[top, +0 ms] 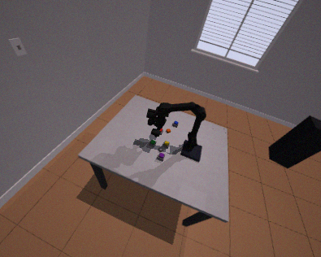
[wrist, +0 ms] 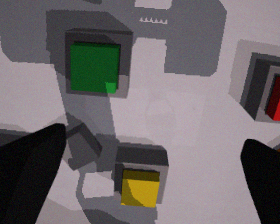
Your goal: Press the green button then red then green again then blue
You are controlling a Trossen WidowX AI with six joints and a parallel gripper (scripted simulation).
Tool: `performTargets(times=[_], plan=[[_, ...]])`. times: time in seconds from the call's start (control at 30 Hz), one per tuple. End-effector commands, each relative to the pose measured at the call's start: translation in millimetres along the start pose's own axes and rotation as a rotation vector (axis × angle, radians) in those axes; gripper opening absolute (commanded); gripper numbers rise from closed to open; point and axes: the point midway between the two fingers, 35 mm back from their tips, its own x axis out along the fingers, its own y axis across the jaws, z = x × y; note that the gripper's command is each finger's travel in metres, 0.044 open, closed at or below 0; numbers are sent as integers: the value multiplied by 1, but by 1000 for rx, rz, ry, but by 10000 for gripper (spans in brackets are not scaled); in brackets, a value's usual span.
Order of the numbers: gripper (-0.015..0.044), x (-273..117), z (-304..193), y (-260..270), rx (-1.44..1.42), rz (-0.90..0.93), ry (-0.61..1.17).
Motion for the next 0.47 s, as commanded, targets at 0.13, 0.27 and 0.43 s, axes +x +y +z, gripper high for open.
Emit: performTargets(times=[0.13,0.27,0.43], plan=[[400,-18,-46,116,5,8,0],[400,-20,-53,126,5,9,1],[400,-20,-53,126,5,9,1]])
